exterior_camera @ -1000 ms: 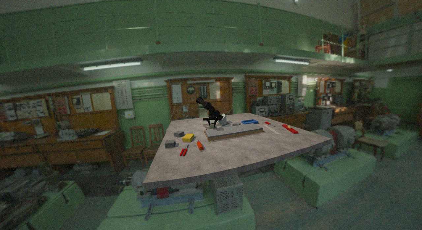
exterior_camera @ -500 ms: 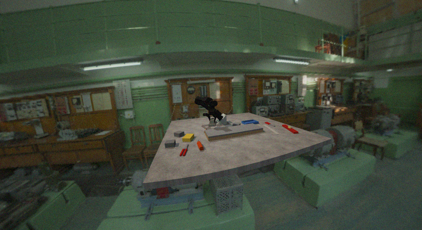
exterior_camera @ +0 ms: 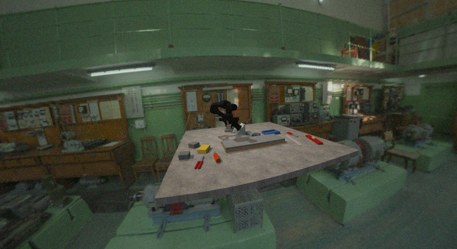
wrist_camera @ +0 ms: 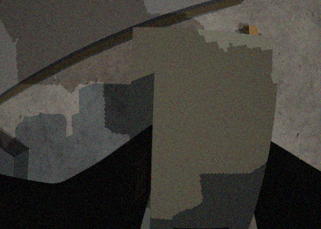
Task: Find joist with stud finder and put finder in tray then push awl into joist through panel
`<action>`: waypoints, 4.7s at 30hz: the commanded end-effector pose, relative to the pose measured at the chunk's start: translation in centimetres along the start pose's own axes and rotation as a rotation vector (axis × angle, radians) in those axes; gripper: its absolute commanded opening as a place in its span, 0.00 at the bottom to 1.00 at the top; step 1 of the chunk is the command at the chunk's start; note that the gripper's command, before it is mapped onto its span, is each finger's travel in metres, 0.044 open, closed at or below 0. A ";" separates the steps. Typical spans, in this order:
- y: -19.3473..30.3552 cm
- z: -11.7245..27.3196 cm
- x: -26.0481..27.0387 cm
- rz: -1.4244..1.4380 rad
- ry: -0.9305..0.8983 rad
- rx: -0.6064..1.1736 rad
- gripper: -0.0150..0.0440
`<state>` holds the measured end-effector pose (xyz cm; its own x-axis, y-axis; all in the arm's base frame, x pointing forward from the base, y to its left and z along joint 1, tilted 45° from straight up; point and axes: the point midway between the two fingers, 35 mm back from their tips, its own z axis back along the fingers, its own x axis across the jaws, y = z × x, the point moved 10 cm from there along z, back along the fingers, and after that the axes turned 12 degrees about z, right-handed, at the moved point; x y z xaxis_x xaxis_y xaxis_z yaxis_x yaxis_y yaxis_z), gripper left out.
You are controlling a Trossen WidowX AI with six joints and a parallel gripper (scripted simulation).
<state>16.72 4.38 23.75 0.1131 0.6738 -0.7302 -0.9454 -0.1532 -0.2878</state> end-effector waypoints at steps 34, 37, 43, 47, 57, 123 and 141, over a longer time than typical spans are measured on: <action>-16.9 -2.6 -1.9 0.345 -0.091 -0.039 0.25; -17.2 -2.8 -1.9 0.351 -0.092 -0.041 0.25; -17.2 -3.2 -1.9 0.351 -0.092 -0.041 0.25; -17.1 -3.8 -1.9 0.351 -0.092 -0.041 0.25; -16.8 -5.2 -1.8 0.351 -0.092 -0.041 0.25; -14.8 -9.9 2.3 0.351 -0.089 -0.042 0.25; -14.4 -9.6 5.1 0.351 -0.091 -0.041 0.25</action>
<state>33.90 2.51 18.79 -0.2407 0.6372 -0.7321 -0.9094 -0.4117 -0.0593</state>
